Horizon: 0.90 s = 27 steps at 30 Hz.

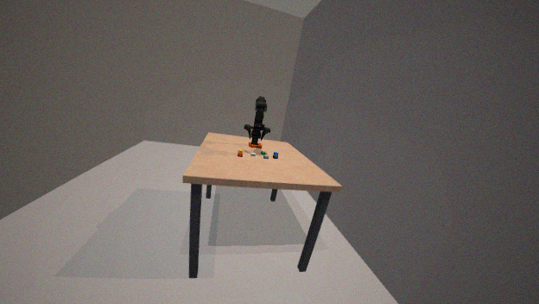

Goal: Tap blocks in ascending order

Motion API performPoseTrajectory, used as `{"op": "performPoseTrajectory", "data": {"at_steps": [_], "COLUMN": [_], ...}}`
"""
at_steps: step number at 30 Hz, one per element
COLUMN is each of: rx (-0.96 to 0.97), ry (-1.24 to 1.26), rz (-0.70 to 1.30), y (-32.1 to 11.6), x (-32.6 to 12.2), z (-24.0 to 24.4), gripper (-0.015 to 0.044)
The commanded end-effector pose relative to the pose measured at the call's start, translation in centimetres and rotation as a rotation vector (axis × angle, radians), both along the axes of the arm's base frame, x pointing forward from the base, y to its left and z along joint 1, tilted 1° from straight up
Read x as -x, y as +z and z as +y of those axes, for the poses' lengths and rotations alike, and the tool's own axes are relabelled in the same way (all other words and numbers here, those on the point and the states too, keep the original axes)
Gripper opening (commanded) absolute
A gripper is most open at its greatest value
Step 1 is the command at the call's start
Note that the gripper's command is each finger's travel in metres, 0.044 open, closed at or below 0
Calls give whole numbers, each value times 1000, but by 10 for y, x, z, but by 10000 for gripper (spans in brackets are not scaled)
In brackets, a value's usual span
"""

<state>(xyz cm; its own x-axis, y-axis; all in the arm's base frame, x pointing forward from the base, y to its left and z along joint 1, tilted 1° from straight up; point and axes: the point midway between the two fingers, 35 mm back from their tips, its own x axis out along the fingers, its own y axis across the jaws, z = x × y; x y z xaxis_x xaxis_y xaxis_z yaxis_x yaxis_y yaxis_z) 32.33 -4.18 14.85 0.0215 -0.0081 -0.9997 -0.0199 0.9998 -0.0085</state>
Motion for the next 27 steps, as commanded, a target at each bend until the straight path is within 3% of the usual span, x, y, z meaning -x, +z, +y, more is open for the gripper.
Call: {"op": "performPoseTrajectory", "data": {"at_steps": [1,9,27], "rx": [1,11,11], "ry": [4,4,4], "rz": [-2,-5,-5], "y": [0,3,3], "x": [-2,-35,-35], "z": [-2,-101,-104], "gripper": [400,400,400]}}
